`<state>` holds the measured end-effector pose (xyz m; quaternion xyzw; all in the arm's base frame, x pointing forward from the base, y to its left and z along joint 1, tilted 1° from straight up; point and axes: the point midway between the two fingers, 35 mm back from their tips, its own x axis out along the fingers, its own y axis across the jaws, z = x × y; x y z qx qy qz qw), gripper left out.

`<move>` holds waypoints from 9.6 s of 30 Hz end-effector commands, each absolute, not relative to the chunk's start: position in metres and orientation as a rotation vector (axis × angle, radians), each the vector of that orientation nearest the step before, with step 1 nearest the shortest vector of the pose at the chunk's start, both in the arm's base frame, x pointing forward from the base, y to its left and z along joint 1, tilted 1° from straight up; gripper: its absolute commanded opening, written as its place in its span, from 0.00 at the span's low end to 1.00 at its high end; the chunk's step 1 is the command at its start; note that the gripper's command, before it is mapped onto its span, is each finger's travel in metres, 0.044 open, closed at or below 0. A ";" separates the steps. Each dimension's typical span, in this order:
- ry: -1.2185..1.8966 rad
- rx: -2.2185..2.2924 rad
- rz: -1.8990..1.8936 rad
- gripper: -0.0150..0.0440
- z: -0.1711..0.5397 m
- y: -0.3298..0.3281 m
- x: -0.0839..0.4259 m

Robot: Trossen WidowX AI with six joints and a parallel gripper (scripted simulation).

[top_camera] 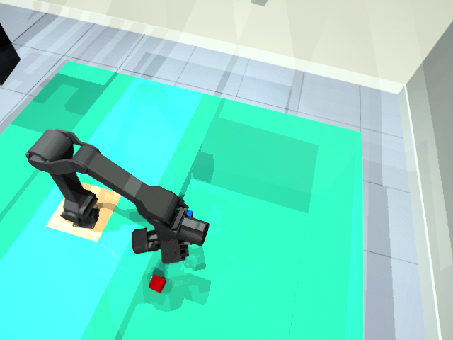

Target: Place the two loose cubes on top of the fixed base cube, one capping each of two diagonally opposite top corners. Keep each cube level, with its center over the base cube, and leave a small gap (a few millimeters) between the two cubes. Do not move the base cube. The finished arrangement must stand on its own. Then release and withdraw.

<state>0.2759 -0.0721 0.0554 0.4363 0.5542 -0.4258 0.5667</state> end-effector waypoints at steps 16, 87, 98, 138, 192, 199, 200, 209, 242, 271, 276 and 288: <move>1.300 1.025 -1.010 0.43 0.079 -0.074 0.279; 1.432 0.721 -0.697 0.43 0.120 0.010 0.316; 1.432 0.721 -0.697 0.43 0.103 0.010 0.316; 1.432 0.722 -0.697 0.60 0.092 0.010 0.316; 1.540 -0.211 0.197 0.70 0.144 -0.099 0.296; 1.509 -0.449 0.426 0.70 0.150 -0.125 0.285; 1.502 -0.483 0.459 0.70 0.151 -0.128 0.284; 1.420 -0.785 0.752 0.70 0.159 -0.160 0.265; 1.349 -0.967 0.930 0.70 0.096 -0.178 0.254; 1.349 -0.967 0.930 0.66 0.054 -0.179 0.254; 1.349 -0.967 0.930 0.44 0.054 -0.179 0.254; 1.349 -0.967 0.930 0.43 0.077 -0.181 0.257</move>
